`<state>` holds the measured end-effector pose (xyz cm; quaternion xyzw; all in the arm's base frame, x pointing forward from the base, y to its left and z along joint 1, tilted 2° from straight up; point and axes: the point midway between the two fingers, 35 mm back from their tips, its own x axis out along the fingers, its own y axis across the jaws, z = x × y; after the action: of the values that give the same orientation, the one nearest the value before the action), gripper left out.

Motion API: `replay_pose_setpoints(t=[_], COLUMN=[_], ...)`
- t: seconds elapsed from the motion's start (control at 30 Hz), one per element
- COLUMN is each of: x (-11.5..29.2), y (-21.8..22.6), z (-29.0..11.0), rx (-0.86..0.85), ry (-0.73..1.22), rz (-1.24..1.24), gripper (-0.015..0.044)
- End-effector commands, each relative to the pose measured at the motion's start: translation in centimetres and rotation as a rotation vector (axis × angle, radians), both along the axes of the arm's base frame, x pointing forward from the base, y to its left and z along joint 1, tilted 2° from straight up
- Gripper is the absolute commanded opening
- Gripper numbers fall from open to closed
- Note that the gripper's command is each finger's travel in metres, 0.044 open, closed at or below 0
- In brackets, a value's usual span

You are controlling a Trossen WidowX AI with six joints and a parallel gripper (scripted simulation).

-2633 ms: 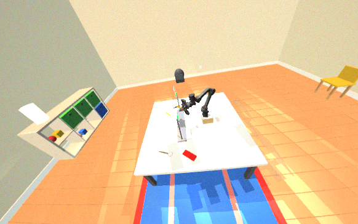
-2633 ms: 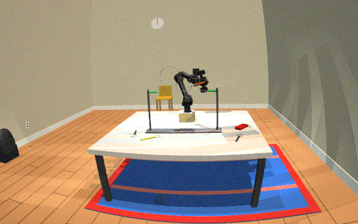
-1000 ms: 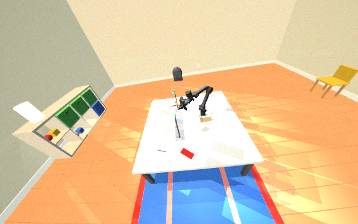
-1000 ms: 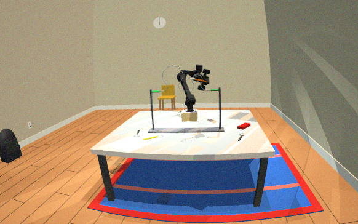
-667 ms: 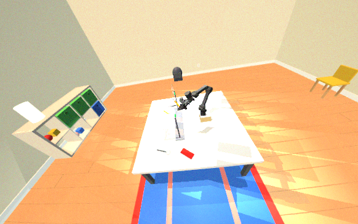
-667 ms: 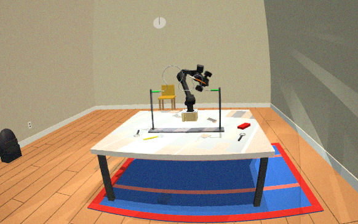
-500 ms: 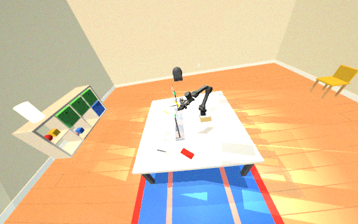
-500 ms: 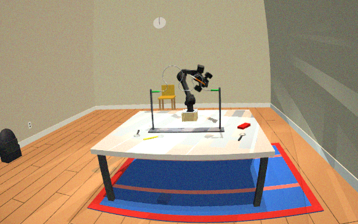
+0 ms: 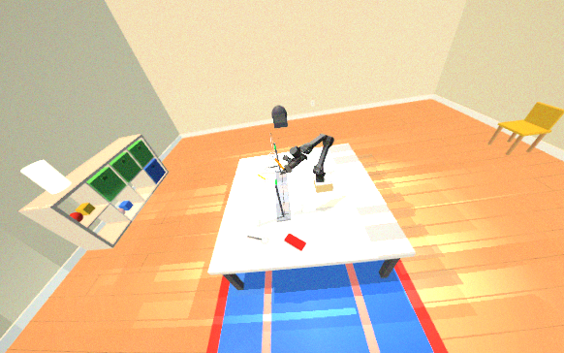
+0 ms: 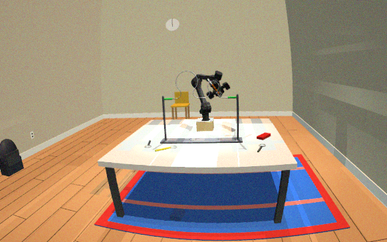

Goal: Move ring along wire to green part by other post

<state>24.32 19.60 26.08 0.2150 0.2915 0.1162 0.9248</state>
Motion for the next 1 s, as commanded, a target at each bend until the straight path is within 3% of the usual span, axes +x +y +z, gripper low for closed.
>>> replay_pose_setpoints(t=[0.0,0.97], x=[0.2,1.4], y=[-0.5,-5.6], z=[-0.4,-1.0], rx=[-0.087,-0.766], ry=[-0.017,-0.168], rz=[-0.002,-0.018], gripper=[-0.015,-0.015])
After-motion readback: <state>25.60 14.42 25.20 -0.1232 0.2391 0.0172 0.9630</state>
